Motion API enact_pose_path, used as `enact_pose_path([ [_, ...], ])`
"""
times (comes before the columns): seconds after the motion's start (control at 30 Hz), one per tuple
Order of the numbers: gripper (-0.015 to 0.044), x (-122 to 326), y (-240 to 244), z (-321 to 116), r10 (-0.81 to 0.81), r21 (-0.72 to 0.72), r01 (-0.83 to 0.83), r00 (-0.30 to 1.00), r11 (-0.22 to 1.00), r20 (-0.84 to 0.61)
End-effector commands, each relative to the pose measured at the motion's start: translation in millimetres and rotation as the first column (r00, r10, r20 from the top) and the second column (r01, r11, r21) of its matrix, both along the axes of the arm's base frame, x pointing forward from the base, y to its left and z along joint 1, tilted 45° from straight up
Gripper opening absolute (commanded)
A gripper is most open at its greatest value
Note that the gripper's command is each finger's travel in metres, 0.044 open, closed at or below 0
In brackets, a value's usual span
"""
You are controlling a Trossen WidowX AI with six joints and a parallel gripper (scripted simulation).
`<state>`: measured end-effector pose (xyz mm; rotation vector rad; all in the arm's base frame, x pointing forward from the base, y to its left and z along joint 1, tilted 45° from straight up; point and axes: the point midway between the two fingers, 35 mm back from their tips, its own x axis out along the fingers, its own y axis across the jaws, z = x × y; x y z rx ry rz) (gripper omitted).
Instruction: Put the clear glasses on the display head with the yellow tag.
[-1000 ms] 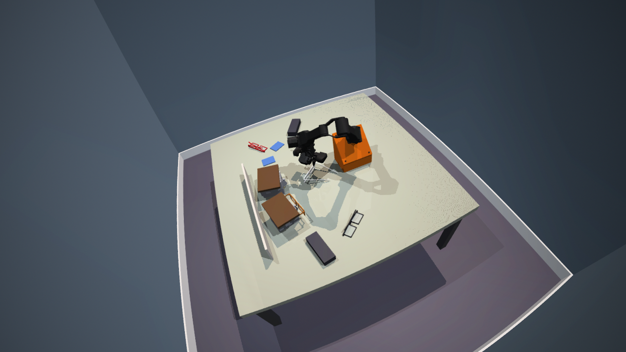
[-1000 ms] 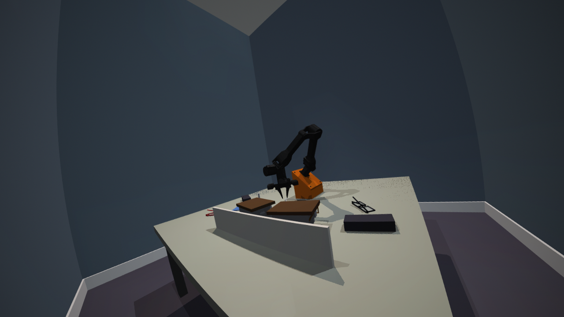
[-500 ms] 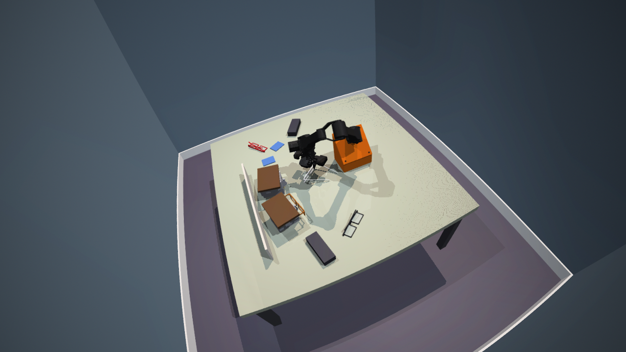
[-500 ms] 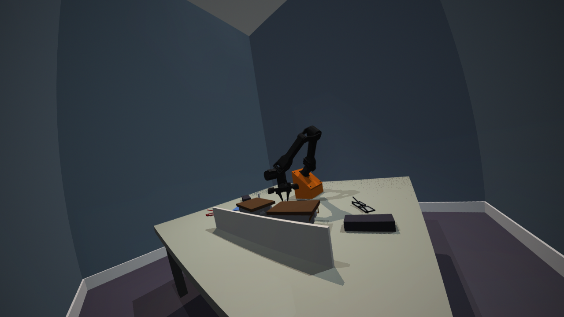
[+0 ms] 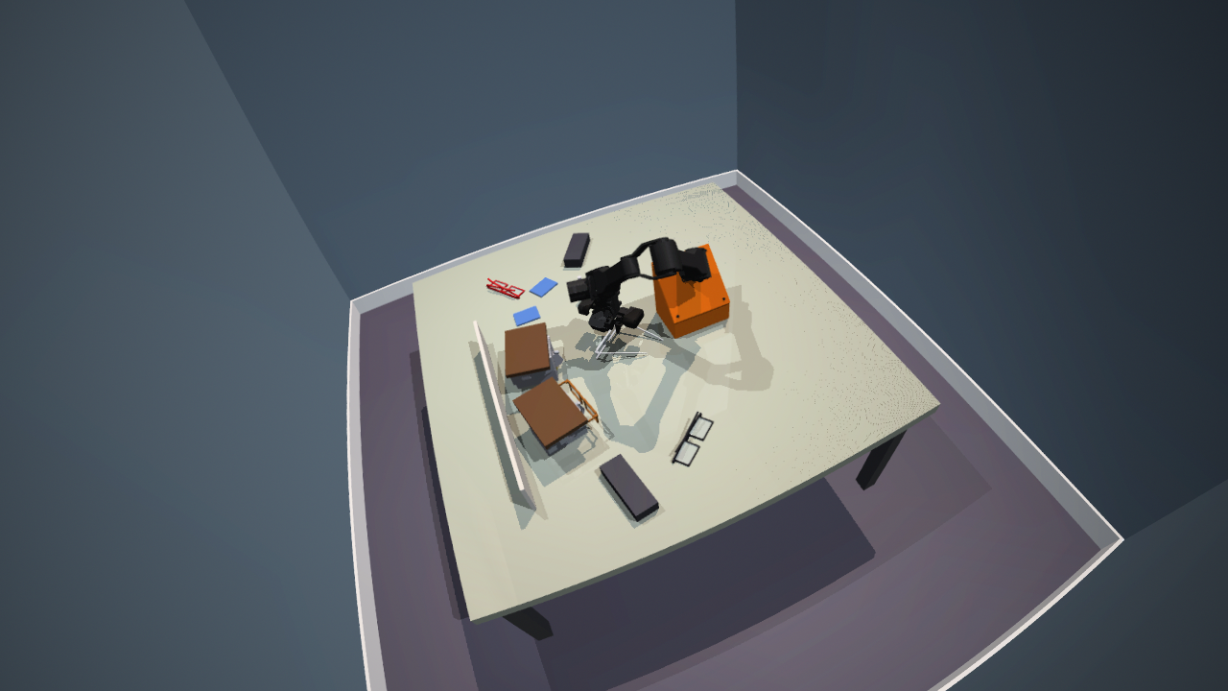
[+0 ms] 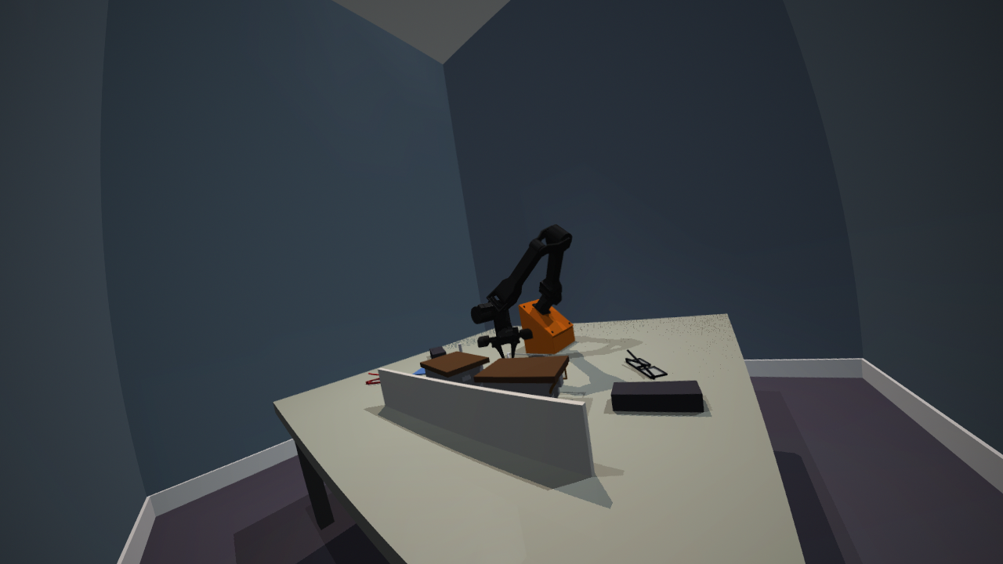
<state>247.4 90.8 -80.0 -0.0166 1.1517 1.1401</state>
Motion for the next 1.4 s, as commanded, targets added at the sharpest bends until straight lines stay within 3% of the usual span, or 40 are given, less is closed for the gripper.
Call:
enact_pose_path([
  [0.0,0.012,-3.0,1.4,1.7,-0.004,0.004,0.004,1.0,1.0,-0.004],
  [0.03,0.0094,-0.5,0.3,0.2,0.0,0.0,0.0,1.0,1.0,0.0],
  [0.5,0.0,-0.5,0.3,0.2,0.0,0.0,0.0,1.0,1.0,0.0],
  [0.73,0.0,1.7,-6.4,5.7,-0.001,-0.003,0.001,1.0,1.0,0.0],
  [1.37,0.0,1.6,-73.9,72.1,-0.004,-0.001,0.004,1.0,1.0,-0.003],
])
